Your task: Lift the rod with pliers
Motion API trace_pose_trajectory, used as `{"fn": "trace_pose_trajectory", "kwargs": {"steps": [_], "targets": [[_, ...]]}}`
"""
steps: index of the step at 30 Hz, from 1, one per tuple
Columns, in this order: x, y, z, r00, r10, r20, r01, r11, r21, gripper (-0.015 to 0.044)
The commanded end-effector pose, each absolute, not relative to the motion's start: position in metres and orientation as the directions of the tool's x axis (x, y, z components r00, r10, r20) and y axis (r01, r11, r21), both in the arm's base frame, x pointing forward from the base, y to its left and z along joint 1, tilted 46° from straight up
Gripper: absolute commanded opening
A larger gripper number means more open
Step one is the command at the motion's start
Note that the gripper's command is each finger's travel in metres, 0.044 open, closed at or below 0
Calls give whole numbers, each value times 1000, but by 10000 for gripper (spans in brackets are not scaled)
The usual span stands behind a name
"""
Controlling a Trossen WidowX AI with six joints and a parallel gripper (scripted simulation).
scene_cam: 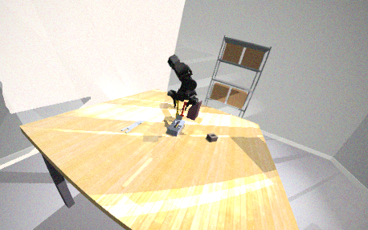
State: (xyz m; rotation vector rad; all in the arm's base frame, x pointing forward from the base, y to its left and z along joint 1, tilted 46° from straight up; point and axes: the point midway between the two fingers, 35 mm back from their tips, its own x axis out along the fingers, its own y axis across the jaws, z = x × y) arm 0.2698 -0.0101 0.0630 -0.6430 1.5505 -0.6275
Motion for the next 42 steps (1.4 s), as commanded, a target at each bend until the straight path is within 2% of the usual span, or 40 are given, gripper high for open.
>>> {"fn": "trace_pose_trajectory", "kwargs": {"steps": [1,42], "targets": [[270,-10,63,-61,-721,-691,-37,693,-720,317],[267,-37,36,-60,-722,-690,-37,692,-721,317]]}}
